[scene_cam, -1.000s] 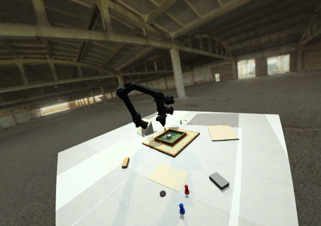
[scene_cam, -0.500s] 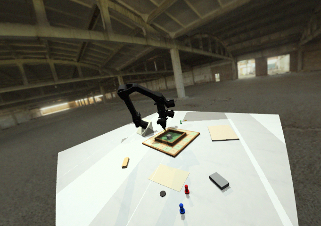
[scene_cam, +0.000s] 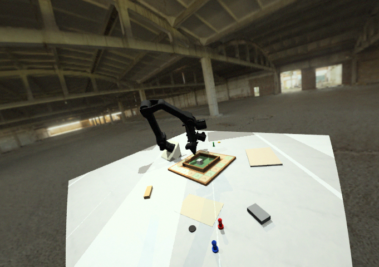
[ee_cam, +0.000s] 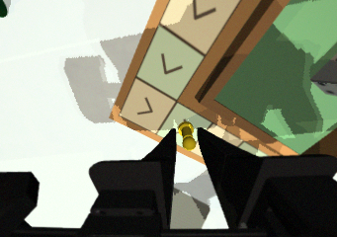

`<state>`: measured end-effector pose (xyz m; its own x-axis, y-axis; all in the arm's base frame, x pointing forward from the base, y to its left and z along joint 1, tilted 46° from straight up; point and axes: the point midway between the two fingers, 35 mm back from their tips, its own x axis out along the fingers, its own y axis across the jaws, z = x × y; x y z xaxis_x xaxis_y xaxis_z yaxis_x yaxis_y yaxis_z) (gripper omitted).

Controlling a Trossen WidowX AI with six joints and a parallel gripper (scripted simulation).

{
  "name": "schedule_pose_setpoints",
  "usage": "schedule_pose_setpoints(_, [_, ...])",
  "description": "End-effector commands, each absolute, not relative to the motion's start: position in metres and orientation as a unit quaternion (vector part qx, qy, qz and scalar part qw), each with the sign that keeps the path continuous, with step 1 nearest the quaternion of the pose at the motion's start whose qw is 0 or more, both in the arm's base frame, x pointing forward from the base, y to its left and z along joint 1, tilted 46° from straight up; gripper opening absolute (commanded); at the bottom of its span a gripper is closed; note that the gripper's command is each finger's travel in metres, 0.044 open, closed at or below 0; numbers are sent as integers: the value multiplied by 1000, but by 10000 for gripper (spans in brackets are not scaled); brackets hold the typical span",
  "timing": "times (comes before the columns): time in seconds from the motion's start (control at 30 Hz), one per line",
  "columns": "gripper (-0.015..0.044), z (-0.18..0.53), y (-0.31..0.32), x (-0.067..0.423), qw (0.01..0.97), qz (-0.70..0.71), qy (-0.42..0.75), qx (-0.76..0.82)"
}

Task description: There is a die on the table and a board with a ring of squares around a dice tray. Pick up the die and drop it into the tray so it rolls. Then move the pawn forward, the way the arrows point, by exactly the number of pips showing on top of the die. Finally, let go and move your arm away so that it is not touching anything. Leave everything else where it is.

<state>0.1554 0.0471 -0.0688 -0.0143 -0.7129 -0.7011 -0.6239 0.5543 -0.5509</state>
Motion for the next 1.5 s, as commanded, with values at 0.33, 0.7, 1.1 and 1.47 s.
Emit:
schedule_pose_setpoints(0.33, [0,-69,47,156,520,-42,710,-473])
schedule_pose_setpoints(0.7, [0,-38,90,164,521,-39,710,-472])
schedule_pose_setpoints(1.1, [0,11,136,160,520,-39,711,-472])
schedule_pose_setpoints(1.47, [0,24,125,179,524,-28,711,-468])
